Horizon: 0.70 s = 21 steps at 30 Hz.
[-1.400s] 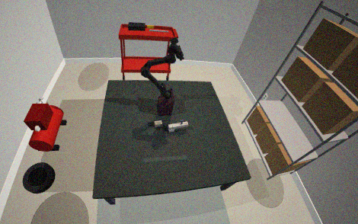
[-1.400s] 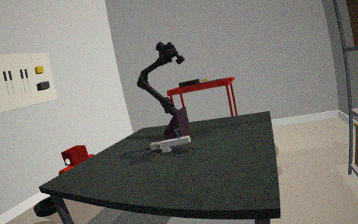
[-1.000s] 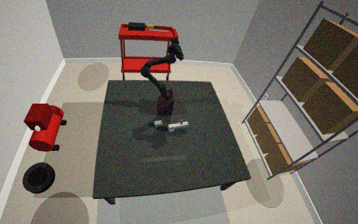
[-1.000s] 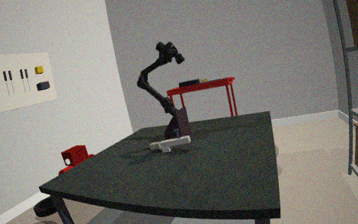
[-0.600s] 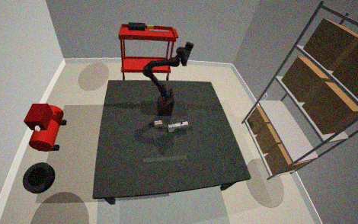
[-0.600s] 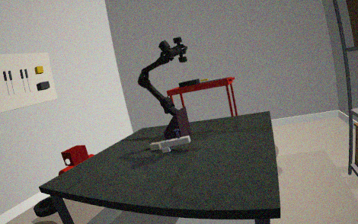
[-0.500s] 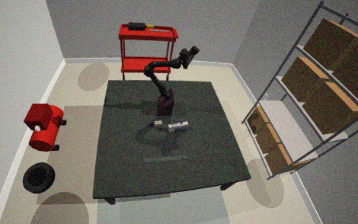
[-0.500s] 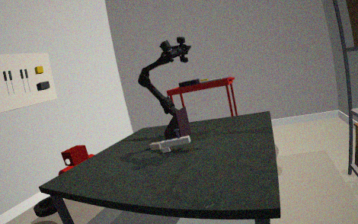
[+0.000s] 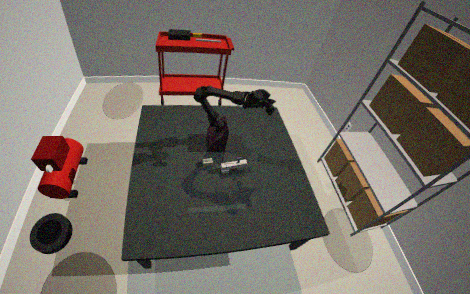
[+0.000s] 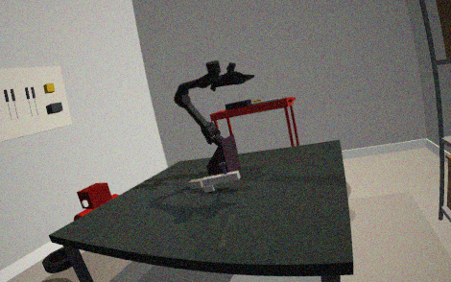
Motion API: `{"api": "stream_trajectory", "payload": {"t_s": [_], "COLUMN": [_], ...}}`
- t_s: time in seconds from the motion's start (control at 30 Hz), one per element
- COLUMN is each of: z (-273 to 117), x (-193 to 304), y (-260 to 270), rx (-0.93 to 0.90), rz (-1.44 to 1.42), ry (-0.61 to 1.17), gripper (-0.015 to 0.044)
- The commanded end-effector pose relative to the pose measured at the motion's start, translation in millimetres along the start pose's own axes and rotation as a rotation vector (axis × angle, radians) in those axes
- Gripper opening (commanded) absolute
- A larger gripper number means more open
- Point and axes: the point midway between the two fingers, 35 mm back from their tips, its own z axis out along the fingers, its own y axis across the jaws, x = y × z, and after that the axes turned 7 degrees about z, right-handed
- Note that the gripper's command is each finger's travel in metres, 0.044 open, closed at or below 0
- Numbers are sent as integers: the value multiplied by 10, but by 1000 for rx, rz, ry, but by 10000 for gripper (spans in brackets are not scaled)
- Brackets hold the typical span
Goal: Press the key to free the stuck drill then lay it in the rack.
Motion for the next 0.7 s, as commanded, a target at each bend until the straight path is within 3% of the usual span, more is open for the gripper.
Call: {"api": "stream_trajectory", "payload": {"t_s": [0.0, 0.27, 0.67], "z": [-38, -383, -1508], "x": [549, 1519, 2990], "y": [-559, -1221, -1589], "rx": [185, 540, 1255], "rz": [302, 761, 1279], "ry": [161, 411, 821], "gripper": [0, 0, 0]}}
